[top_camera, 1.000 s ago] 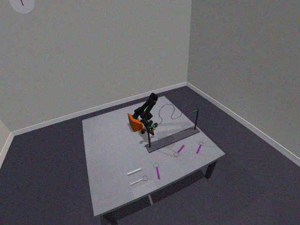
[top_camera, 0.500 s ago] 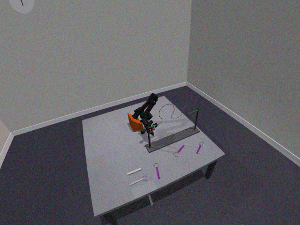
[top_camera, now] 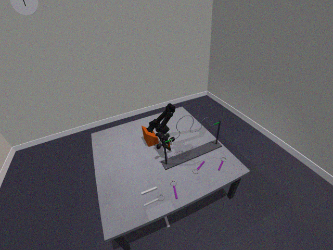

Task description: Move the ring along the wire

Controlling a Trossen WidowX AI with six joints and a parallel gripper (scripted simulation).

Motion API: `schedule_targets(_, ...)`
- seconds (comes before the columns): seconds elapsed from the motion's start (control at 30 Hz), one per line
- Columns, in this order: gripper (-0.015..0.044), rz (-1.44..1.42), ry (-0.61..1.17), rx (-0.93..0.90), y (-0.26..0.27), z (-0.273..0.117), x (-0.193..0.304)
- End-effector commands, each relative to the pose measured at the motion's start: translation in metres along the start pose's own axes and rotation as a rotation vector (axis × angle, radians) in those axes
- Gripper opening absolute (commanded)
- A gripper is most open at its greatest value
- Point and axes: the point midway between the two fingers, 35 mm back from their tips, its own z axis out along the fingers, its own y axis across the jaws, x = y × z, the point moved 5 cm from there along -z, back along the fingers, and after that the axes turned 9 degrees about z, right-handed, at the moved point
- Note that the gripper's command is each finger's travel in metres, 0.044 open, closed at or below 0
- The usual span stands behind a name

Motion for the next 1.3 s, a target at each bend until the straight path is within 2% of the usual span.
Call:
schedule_targets(0.0, -0.0045, 0.0, 0.0, 0.0, 0.0, 0.0, 0.0)
schedule_targets(0.27, 0.016, 0.0, 0.0, 0.0, 0.0, -0.002, 0.0)
schedule_targets(0.73, 0.016, 0.006, 0.001, 0.006, -0.001, -0.049, 0.001)
schedule_targets(1.27, 0.016, 0.006, 0.001, 0.006, -0.001, -0.05, 0.001)
